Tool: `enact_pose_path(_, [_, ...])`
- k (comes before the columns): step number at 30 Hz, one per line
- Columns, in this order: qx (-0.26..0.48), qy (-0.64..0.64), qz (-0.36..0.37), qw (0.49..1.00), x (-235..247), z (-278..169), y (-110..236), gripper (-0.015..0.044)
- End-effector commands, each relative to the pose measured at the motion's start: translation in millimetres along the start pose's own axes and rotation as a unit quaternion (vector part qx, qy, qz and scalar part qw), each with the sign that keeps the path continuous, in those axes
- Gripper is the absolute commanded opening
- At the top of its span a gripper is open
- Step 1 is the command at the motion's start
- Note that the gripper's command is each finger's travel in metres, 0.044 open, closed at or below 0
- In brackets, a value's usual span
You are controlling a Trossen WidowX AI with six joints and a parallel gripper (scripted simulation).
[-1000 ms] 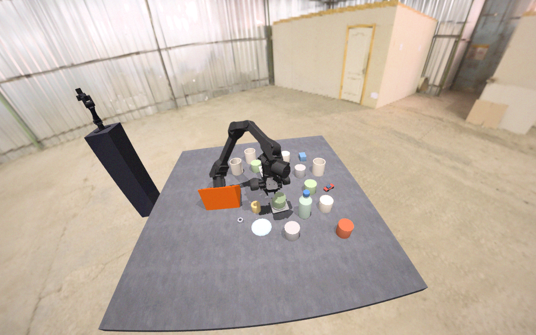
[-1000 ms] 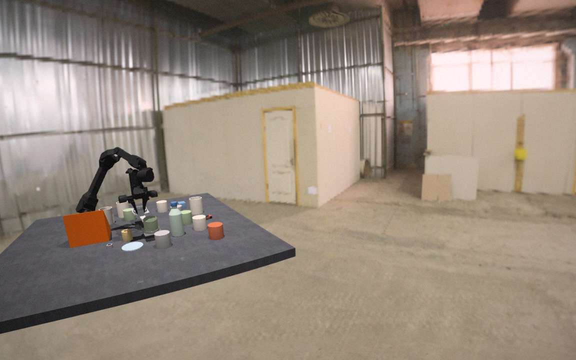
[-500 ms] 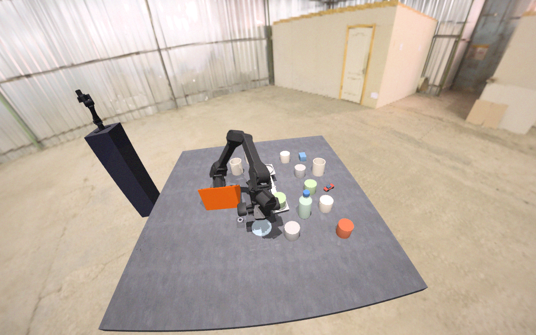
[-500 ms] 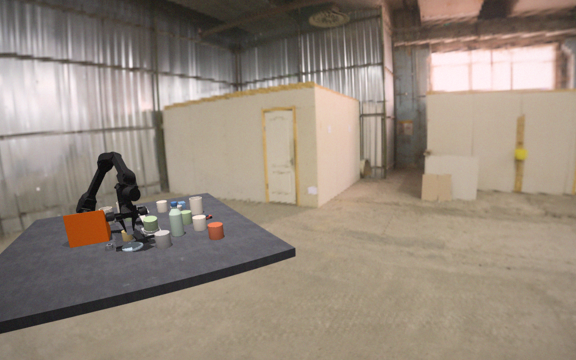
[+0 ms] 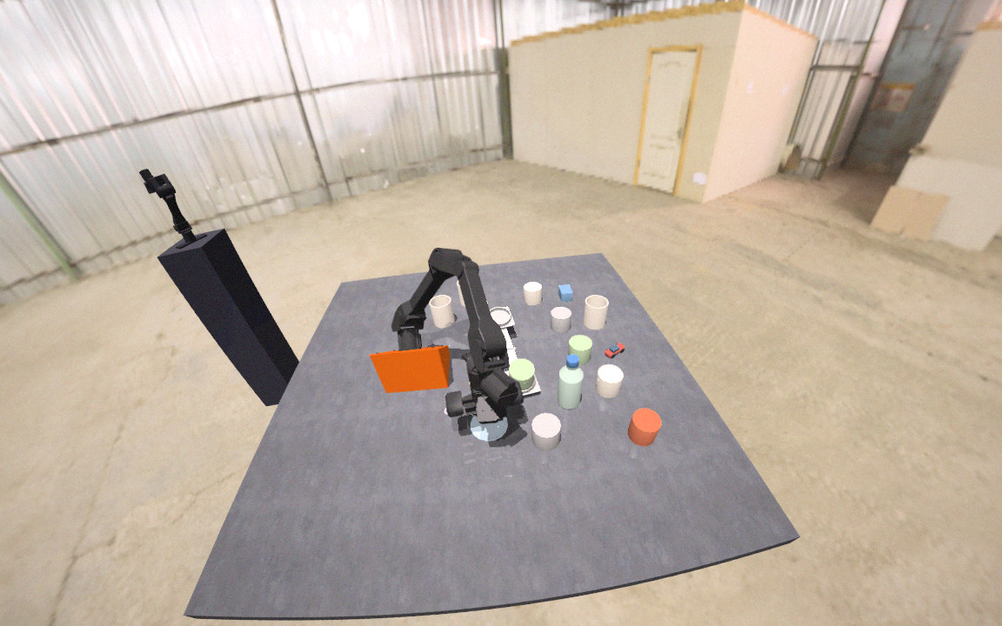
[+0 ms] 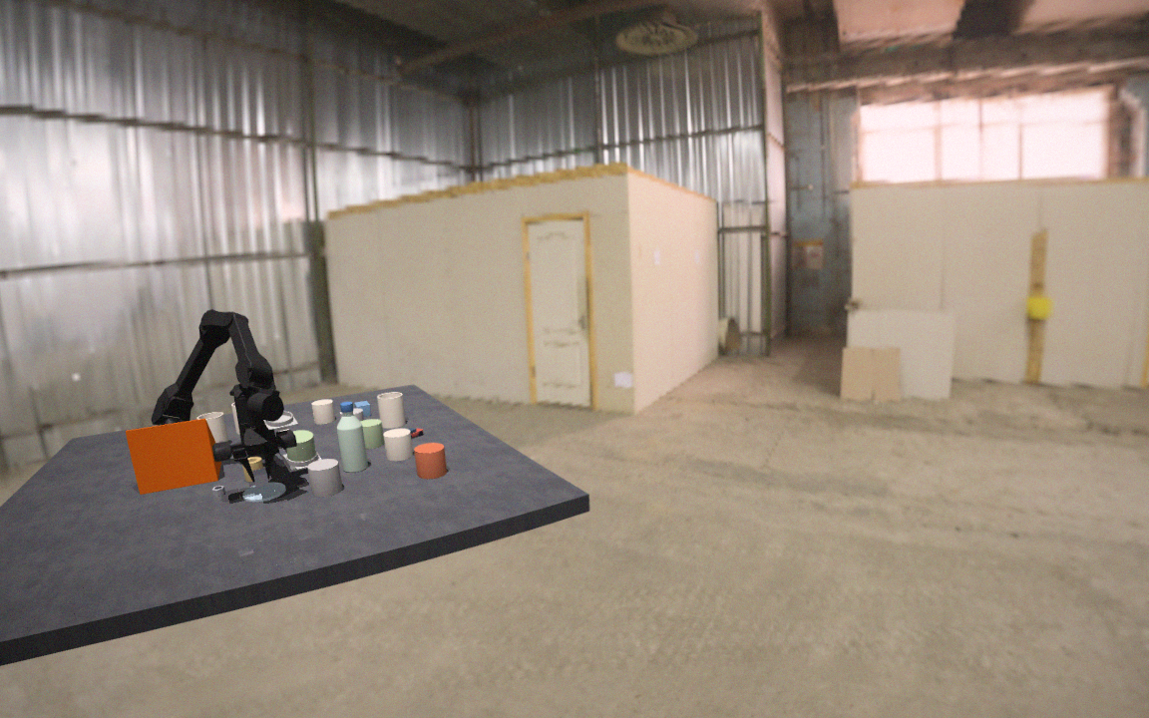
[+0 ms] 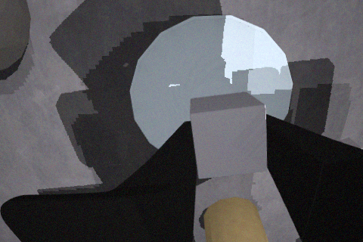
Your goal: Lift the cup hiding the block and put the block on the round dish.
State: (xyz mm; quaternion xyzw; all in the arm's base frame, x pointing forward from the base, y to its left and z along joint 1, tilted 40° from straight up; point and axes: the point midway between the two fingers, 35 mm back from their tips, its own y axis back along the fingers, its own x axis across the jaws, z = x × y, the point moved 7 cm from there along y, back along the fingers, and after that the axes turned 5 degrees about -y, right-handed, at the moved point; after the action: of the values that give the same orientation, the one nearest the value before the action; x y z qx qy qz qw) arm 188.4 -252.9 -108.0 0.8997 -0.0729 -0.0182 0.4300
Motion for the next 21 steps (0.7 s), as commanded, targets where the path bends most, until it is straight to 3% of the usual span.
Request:
enact_pose_path(1, [-0.001, -0.002, 0.004, 1.0, 0.2, 0.7, -2.6, 0.0])
enact_pose_path(15, [-0.001, -0.002, 0.004, 1.0, 0.4, 0.5, -21.7, 0.0])
enact_pose_path(21, [-0.004, 0.001, 0.004, 1.0, 1.4, 1.0, -16.8, 0.0157])
